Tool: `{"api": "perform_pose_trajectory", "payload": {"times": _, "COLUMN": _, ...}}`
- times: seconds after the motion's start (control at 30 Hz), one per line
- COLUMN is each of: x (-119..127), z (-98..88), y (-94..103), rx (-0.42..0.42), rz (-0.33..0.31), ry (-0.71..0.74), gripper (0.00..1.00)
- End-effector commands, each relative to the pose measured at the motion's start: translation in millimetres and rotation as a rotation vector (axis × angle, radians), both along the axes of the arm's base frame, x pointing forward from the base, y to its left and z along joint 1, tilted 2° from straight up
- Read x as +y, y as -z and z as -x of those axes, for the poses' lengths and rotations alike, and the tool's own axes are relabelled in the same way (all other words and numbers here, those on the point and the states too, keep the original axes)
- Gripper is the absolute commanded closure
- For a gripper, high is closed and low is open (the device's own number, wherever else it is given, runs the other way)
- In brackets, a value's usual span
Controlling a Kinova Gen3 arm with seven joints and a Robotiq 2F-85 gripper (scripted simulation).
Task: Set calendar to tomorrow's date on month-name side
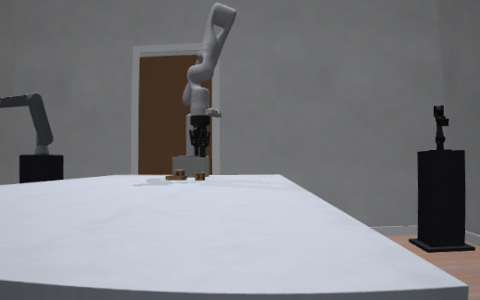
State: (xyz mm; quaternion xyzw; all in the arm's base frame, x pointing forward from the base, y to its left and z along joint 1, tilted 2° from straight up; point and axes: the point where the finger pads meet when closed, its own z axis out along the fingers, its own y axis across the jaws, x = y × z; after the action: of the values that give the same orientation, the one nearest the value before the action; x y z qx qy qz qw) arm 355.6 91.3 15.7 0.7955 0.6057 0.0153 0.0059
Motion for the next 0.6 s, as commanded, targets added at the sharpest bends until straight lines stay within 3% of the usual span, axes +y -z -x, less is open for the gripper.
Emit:
{"api": "perform_pose_trajectory", "payload": {"times": 0.0, "x": -1, "z": 0.1, "y": 2.5, "rx": 0.001, "rz": 0.001, "ry": 0.003, "gripper": 0.54}}
{"api": "perform_pose_trajectory", "payload": {"times": 0.57, "x": -1, "z": -0.5, "y": 24.6, "rx": 0.001, "rz": 0.001, "ry": 0.003, "gripper": 0.54}}
